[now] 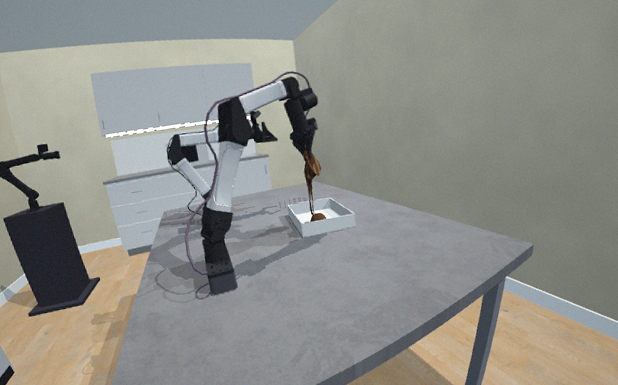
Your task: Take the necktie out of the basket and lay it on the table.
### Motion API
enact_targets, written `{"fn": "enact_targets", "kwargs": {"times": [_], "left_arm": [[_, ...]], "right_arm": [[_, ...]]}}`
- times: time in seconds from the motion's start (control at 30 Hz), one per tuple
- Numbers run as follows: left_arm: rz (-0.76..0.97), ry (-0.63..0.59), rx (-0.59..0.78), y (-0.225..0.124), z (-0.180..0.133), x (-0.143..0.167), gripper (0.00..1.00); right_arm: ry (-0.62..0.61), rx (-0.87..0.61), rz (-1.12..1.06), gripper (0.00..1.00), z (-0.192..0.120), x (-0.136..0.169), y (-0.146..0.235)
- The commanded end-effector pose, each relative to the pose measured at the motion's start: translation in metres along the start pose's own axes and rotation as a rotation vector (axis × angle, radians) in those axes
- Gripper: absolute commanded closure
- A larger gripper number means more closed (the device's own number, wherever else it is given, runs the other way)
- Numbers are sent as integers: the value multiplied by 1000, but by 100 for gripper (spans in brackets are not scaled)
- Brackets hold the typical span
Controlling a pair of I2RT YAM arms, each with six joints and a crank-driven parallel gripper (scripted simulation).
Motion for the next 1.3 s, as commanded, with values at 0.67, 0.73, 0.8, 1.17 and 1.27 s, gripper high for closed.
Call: {"fn": "enact_targets", "kwargs": {"times": [0.67,0.73,0.8,1.17,1.27], "left_arm": [[0,0,0,0,0,0,0],[0,0,0,0,0,0,0],[0,0,0,0,0,0,0],[0,0,0,0,0,0,0],[0,0,0,0,0,0,0]], "right_arm": [[220,-169,-9,95,-48,128,-52],[220,-169,-9,95,-49,134,-54],[226,-159,-8,95,-52,141,-55],[226,-159,-8,95,-65,209,-73],[226,-159,-8,95,-68,227,-77]]}}
Point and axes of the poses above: on each arm, the point where the finger pads meet when closed, its own z axis out along the fingers, its own y axis across the jaws, x = y × z, the point moved 6 cm from there along -z, back along the fingers, and after that the axes turned 6 degrees about -z, right-handed, at the moved point
